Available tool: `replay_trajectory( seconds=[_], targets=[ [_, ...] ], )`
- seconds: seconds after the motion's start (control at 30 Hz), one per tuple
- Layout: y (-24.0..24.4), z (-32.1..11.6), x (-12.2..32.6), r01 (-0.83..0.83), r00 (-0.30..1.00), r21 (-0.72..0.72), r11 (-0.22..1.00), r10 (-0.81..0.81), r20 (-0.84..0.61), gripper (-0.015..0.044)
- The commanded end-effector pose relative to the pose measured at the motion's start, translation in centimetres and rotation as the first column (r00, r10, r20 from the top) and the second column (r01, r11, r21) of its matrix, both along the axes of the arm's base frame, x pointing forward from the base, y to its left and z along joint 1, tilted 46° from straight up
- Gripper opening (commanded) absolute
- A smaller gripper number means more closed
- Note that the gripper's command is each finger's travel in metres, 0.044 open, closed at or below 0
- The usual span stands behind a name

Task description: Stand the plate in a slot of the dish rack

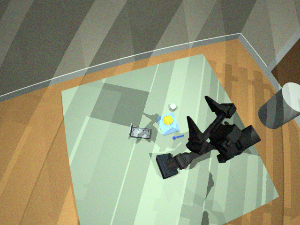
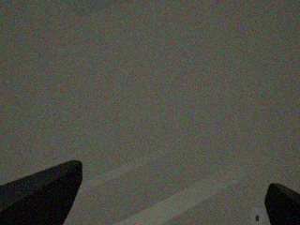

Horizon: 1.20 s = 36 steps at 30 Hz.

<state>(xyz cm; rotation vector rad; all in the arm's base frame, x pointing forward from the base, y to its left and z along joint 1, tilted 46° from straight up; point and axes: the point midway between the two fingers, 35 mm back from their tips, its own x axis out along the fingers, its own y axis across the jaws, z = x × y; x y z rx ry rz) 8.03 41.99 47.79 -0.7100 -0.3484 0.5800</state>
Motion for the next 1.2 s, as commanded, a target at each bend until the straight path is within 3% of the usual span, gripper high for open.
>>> replay_trajectory(
  seconds=[0.0,0.6,1.17],
  targets=[
    [0.1,-2.2,3.2,0.064,0.998,-0.041,0.997,-0.065,-0.027,0.04],
    [-4.6,-11.6,18.5,0.356,0.91,-0.218,0.909,-0.39,-0.14,0.04],
    [-16.4,-21.1,29.1,0.585,0.655,-0.415,0.697,-0.708,-0.267,0.04]
  ],
)
